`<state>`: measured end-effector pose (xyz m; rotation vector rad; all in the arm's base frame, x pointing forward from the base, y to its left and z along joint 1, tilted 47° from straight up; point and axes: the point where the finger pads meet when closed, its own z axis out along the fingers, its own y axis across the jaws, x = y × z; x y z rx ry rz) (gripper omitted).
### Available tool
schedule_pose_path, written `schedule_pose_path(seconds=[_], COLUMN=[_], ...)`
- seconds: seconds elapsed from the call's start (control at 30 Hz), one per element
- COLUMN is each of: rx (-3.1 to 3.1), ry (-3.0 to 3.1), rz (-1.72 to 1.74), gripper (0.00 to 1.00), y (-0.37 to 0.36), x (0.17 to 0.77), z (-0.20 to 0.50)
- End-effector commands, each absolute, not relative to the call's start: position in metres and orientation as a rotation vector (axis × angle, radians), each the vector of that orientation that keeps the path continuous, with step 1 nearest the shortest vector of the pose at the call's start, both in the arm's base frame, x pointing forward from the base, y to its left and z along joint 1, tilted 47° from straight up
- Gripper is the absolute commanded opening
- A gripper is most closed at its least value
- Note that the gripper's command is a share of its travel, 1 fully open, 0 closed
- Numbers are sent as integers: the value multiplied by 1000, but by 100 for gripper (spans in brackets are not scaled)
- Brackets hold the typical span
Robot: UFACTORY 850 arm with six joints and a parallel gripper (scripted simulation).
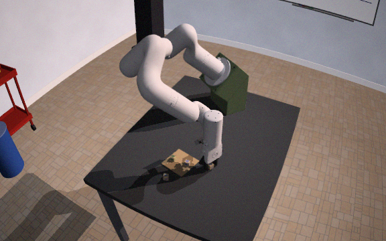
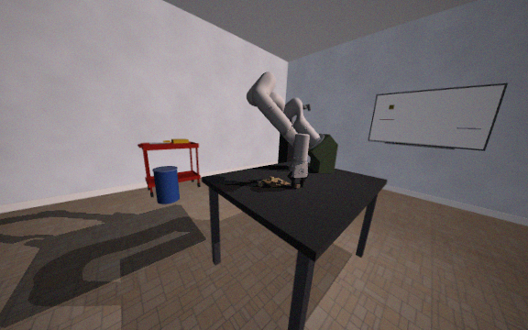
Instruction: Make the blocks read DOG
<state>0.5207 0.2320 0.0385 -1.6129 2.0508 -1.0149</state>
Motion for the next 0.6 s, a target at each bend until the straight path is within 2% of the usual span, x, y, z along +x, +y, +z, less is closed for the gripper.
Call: schedule_pose_path(seconds=[0.0,0.5,0.53,0.57], rx=[-1613,-1613,-1613,-1613], ry=[2050,2050,2050,2050], rz=[-1014,-1014,-1014,-1014], gripper=[42,42,21,21], y=[232,232,232,232], x=[521,521,521,521], z=[39,39,39,39])
